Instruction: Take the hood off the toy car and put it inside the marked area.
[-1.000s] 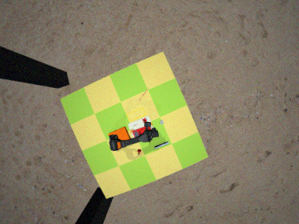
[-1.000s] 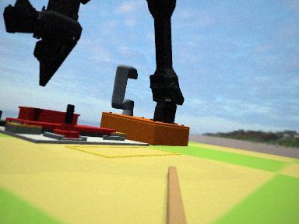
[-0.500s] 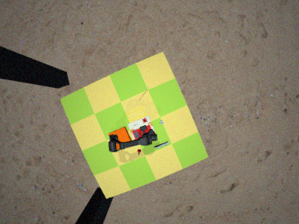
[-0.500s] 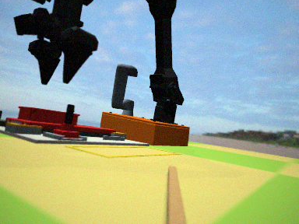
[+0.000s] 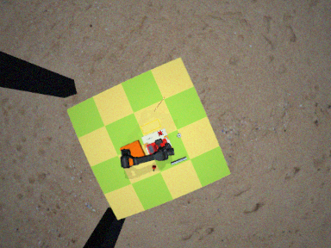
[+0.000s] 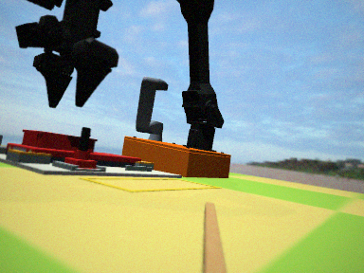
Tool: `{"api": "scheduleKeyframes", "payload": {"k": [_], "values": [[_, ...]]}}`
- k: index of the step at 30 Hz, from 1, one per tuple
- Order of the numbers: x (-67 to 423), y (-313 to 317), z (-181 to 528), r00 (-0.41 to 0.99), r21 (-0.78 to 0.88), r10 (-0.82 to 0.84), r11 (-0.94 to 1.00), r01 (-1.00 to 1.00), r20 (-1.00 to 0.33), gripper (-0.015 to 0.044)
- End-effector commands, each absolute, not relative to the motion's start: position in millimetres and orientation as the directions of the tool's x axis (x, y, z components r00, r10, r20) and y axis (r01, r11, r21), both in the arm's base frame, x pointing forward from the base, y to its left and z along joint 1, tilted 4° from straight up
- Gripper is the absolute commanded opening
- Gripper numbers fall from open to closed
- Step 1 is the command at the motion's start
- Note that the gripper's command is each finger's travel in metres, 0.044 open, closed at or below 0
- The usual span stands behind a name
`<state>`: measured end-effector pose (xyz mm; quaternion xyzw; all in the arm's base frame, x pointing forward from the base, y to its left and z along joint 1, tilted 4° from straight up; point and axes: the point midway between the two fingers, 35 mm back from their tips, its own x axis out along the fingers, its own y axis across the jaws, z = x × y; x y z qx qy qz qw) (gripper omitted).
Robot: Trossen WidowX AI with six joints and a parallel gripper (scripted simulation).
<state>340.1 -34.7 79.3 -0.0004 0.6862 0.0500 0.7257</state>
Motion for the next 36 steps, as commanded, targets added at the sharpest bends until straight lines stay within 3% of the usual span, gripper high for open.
{"api": "scheduleKeyframes", "payload": {"k": [1,36], "values": [[338,-35,74,0.044,0.067,0.070,0.995,-0.075,-0.997,0.0440],[339,-33,47,0.044,0.067,0.070,0.995,-0.075,-0.997,0.0440]]}}
